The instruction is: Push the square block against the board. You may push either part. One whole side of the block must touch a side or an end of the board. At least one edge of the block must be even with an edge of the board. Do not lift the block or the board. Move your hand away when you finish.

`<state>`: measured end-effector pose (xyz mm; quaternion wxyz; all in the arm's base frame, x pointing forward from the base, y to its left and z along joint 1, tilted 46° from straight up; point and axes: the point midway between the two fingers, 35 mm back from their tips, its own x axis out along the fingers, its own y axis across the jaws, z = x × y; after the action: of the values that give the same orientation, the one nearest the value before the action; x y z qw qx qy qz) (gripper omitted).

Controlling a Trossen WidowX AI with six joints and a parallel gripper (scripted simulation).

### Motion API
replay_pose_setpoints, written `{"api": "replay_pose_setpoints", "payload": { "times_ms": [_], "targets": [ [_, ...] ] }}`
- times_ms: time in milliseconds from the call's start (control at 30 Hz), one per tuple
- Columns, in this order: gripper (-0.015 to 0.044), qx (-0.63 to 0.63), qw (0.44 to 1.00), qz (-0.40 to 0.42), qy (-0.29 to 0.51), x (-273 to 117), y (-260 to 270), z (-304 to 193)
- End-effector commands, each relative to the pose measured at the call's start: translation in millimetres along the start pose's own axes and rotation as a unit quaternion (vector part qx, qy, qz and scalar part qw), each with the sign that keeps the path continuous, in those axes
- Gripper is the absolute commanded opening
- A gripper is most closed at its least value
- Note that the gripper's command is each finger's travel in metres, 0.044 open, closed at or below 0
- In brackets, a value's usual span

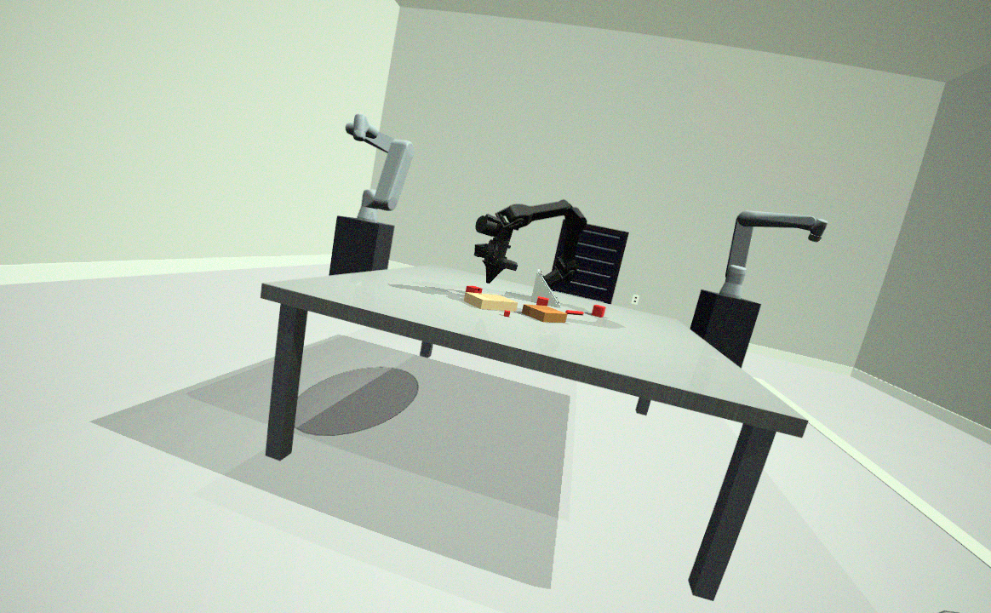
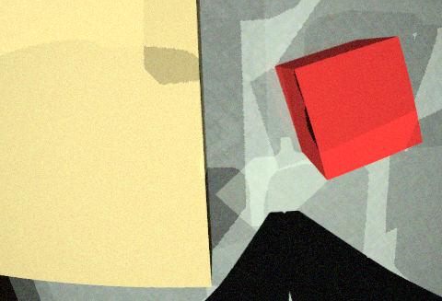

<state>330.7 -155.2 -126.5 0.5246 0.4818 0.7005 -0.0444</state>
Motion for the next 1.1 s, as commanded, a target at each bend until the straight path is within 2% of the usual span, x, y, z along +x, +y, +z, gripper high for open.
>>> {"api": "replay_pose_setpoints", "payload": {
  "times_ms": [0, 267, 367, 433, 1067],
  "targets": [
    [0.0, 0.059, 0.998, 0.015, 0.029, 4, -16, -11],
    [0.0, 0.096, 0.994, 0.025, 0.044, 7, -27, -16],
    [0.0, 0.096, 0.994, 0.026, 0.044, 47, -24, -19],
    [0.0, 0.095, 0.994, 0.026, 0.045, 59, -23, -21],
    [0.0, 0.1, 0.994, 0.025, 0.042, 59, -24, -5]
  ]
}}
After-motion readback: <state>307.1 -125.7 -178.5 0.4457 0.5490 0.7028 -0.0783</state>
